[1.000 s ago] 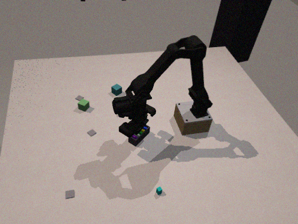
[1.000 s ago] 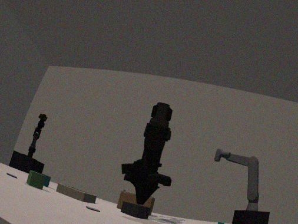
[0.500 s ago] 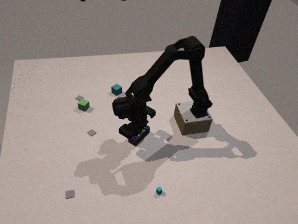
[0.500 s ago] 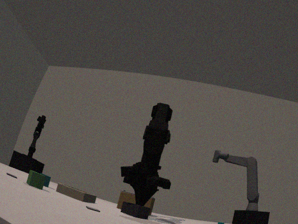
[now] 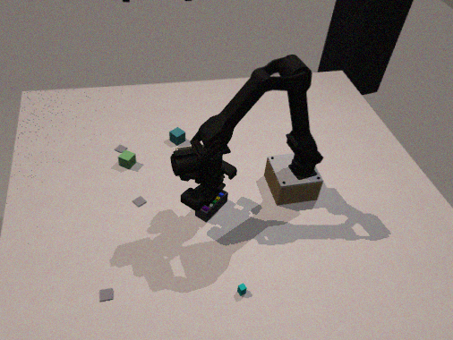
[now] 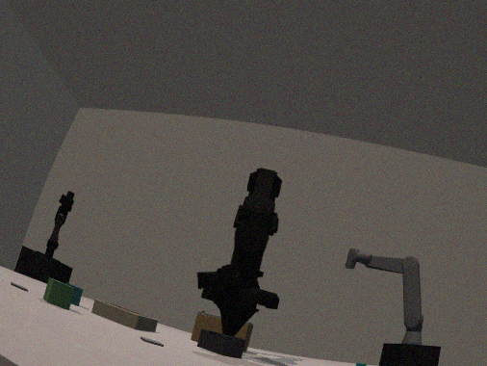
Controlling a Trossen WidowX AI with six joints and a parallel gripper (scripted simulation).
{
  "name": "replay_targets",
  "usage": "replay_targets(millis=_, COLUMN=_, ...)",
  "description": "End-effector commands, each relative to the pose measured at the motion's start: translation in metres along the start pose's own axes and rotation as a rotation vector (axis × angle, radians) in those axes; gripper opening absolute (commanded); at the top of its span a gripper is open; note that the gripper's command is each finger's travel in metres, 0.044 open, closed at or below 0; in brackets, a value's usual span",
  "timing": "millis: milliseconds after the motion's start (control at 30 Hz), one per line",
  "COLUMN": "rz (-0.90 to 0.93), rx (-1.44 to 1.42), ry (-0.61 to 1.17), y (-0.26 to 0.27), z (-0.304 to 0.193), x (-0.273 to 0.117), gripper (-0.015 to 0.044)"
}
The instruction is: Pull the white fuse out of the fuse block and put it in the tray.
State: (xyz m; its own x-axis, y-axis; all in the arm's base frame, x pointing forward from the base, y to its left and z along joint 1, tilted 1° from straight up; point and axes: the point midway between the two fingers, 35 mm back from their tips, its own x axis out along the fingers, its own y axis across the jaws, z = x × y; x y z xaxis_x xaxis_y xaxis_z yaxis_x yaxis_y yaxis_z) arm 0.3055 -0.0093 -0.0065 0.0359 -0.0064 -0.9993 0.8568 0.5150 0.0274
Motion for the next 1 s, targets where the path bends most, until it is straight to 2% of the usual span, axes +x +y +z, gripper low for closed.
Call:
replay_targets(millis=0, rz=0.0, rx=0.0, ry=0.0, y=0.0, z=0.0, x=-0.001, gripper=0.0)
replay_targets(millis=967, rz=-0.001, rx=0.001, ry=-0.002, y=0.001, z=0.001, x=-0.015, gripper=0.0)
